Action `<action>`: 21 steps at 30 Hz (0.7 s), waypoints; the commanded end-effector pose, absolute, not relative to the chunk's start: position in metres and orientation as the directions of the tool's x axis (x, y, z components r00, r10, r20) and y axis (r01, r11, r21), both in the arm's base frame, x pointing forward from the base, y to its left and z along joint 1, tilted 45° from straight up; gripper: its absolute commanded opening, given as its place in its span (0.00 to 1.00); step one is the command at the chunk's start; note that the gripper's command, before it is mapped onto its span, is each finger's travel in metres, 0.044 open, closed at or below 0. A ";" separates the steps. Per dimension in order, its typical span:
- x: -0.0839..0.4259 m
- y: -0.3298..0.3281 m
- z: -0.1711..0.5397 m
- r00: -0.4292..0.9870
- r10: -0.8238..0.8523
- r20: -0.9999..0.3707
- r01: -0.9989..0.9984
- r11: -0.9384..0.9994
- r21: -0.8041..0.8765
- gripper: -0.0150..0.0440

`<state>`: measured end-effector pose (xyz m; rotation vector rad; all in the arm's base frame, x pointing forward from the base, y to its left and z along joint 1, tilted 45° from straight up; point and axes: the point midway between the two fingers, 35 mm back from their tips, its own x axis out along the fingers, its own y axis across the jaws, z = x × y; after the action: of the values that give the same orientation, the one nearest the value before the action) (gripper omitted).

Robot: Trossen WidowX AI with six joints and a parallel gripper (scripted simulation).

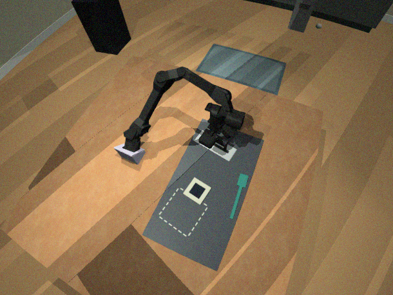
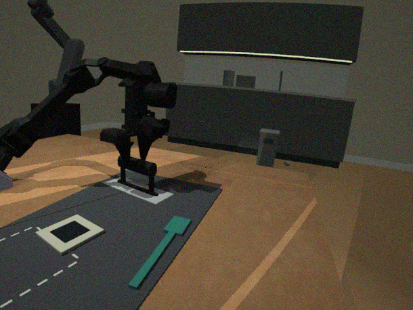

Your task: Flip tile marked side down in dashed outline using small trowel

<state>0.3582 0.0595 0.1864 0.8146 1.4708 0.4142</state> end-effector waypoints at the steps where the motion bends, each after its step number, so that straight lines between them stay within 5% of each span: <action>1: 0.358 0.066 0.181 0.096 0.703 -0.705 0.231 0.673 0.703 0.71; 5: 0.358 0.069 0.178 0.096 0.703 -0.704 0.230 0.673 0.703 0.71; 8: 0.358 0.069 0.178 0.096 0.703 -0.704 0.230 0.673 0.703 0.58; 21: 0.358 0.069 0.178 0.096 0.703 -0.704 0.230 0.673 0.703 0.47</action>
<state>0.3583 0.0692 0.1802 0.8231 1.4665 0.4264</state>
